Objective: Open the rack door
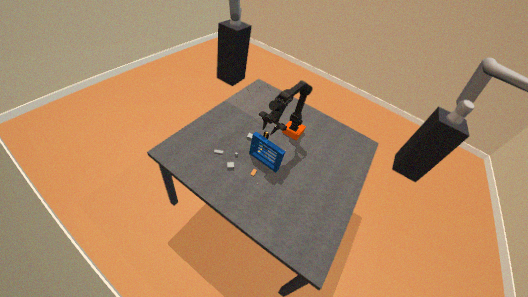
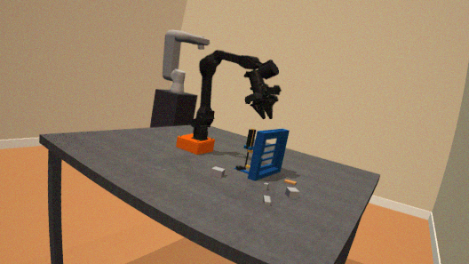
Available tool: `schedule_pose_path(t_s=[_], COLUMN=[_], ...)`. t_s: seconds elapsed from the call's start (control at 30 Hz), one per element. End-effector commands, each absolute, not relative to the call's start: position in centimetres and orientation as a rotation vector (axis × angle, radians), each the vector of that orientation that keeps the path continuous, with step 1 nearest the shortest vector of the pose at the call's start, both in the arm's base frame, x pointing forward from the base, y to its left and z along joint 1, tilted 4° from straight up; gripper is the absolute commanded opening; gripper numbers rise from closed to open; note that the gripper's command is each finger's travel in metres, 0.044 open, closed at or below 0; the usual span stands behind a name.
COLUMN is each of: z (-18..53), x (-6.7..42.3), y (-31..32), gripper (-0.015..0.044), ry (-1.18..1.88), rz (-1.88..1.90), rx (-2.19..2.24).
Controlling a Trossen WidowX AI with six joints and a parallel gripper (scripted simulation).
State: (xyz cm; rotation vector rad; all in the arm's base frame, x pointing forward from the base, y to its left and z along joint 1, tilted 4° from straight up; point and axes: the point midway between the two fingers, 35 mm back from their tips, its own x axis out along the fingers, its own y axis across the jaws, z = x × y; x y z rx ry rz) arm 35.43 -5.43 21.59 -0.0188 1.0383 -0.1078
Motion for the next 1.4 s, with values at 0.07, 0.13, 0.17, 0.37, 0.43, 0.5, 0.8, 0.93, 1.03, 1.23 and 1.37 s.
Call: schedule_pose_path(t_s=[0.07, 0.13, 0.17, 0.37, 0.43, 0.5, 0.8, 0.93, 1.03, 1.23, 1.37], z=[20.5, 20.2, 20.1, 19.4, 19.2, 19.1, 18.8, 18.2, 17.7, 16.7, 16.1], x=[34.7, 34.4, 34.2, 33.1, 32.8, 32.4, 32.1, 32.2, 32.2, 32.3, 32.3], y=[-6.3, -6.5, -6.6, -7.1, -7.3, -7.5, -7.6, -7.7, -7.7, -7.8, -7.8], gripper=[0.0281, 0.0281, 0.0281, 0.0281, 0.0281, 0.0281, 0.0281, 0.0281, 0.0281, 0.0281, 0.0281], ry=[1.202, 1.254, 1.280, 1.434, 1.486, 1.537, 1.575, 1.575, 1.575, 1.575, 1.575], rz=[-0.114, -0.114, -0.114, -0.111, -0.109, -0.106, -0.103, -0.103, -0.103, -0.103, -0.103], rx=[-0.018, -0.015, -0.013, -0.002, 0.002, 0.007, 0.010, 0.010, 0.010, 0.010, 0.010])
